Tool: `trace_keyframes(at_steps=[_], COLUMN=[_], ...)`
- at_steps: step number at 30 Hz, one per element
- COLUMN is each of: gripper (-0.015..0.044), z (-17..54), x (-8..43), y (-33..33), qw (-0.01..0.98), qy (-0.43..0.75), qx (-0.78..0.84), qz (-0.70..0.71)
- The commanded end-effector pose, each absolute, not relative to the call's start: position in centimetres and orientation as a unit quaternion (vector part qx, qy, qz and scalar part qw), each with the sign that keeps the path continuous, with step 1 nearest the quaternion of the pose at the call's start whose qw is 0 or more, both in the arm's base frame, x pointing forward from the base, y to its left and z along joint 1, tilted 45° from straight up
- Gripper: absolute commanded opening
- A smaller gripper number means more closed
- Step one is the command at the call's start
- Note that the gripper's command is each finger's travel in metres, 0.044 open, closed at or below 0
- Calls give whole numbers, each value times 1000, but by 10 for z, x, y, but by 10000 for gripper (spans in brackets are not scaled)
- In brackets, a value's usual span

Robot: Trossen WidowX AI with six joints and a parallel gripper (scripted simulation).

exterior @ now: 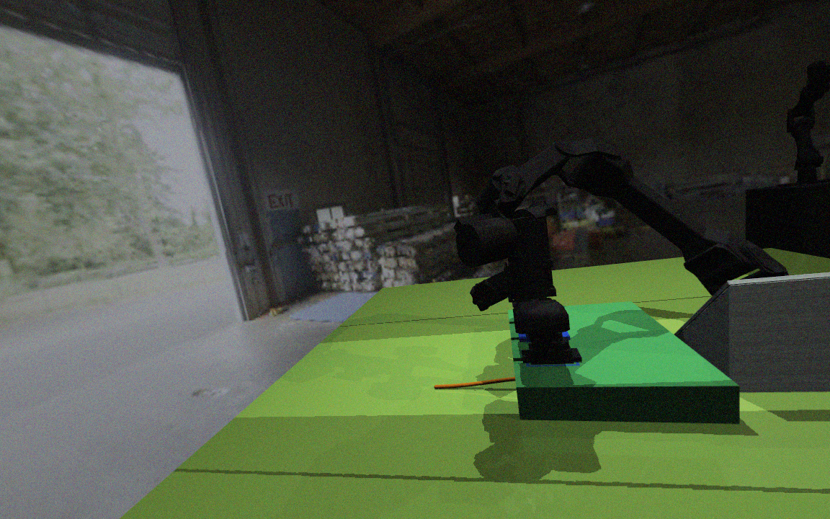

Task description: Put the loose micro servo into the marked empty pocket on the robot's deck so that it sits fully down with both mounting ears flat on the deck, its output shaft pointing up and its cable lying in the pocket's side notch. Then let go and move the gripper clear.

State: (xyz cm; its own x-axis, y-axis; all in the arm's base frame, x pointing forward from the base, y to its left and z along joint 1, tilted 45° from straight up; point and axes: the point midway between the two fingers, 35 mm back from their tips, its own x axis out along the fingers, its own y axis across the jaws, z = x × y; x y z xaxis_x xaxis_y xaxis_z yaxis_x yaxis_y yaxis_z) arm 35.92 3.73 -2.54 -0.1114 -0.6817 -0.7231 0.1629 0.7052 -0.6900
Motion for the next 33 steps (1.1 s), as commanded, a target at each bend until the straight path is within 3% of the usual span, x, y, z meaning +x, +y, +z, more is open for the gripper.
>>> trace_keyframes(at_steps=[1, 2, 9, 22, 26, 31, 33], gripper=[0, 0, 184, 187, 292, 424, 440], z=[-28, -29, -27, -1, 6, 31, 39], x=[359, 359, 359, 363, 343, 284, 264], y=[35, 34, 36, 59, 76, 116, 124], qw=[638, 638, 638, 638, 641, 638, 636], qy=[667, 667, 667, 667, 667, 670, 670], qx=[-197, -197, -197, -196, -198, -196, -196], qz=[-330, -330, -330, -330, -325, -325, -327])
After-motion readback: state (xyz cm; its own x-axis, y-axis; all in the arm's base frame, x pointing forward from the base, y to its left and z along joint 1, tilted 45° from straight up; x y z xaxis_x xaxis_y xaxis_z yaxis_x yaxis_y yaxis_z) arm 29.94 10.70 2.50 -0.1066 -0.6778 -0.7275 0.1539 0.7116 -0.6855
